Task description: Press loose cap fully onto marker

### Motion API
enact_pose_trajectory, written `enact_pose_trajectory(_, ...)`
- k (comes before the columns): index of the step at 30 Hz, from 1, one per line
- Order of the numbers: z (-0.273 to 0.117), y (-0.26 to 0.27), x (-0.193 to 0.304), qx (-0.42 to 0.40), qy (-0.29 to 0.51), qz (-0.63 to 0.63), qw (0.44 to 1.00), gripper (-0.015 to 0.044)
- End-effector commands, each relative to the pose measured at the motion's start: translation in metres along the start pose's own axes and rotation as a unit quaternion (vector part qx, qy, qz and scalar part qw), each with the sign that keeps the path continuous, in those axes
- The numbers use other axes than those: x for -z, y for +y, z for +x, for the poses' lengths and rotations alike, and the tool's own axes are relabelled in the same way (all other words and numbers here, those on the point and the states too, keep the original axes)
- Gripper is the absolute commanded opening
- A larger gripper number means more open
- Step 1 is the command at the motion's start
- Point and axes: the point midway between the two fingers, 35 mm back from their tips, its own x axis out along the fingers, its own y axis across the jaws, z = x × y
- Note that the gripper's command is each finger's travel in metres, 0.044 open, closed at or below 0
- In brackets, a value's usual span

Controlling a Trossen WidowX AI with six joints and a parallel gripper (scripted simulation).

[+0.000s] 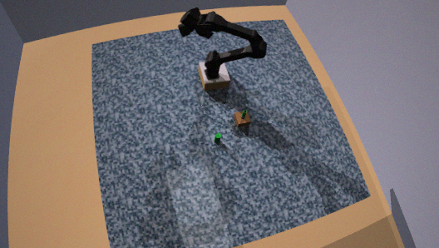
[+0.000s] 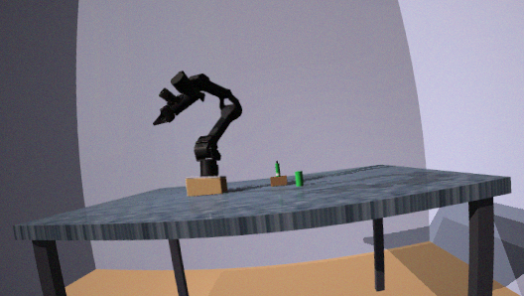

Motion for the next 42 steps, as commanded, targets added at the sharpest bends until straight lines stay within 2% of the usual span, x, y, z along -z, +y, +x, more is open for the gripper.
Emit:
enact_pose_trajectory(1,-0.013,0.046,-0.004,-0.087,0.002,-0.14,0.986,0.0237)
enact_pose_trajectory(4,-0.032,0.083,-0.002,-0.157,-0.01,-0.264,0.952,0.0237)
enact_pose_trajectory(8,-0.064,0.129,0.009,-0.241,-0.041,-0.425,0.872,0.0237)
enact_pose_trajectory(17,-0.161,0.2,0.068,-0.375,-0.148,-0.701,0.588,0.0237)
enact_pose_trajectory(23,-0.231,0.214,0.128,-0.418,-0.229,-0.806,0.35,0.0237)
enact_pose_trajectory(29,-0.299,0.198,0.204,-0.421,-0.316,-0.848,0.06,0.0237)
enact_pose_trajectory(34,-0.344,0.16,0.27,-0.387,-0.382,-0.816,-0.194,0.0237)
enact_pose_trajectory(39,-0.375,0.103,0.336,-0.319,-0.435,-0.713,-0.448,0.0237)
enact_pose_trajectory(40,-0.378,0.092,0.347,-0.306,-0.441,-0.689,-0.487,0.0237)
enact_pose_trajectory(42,-0.38,0.083,0.356,-0.295,-0.445,-0.669,-0.517,0.0237)
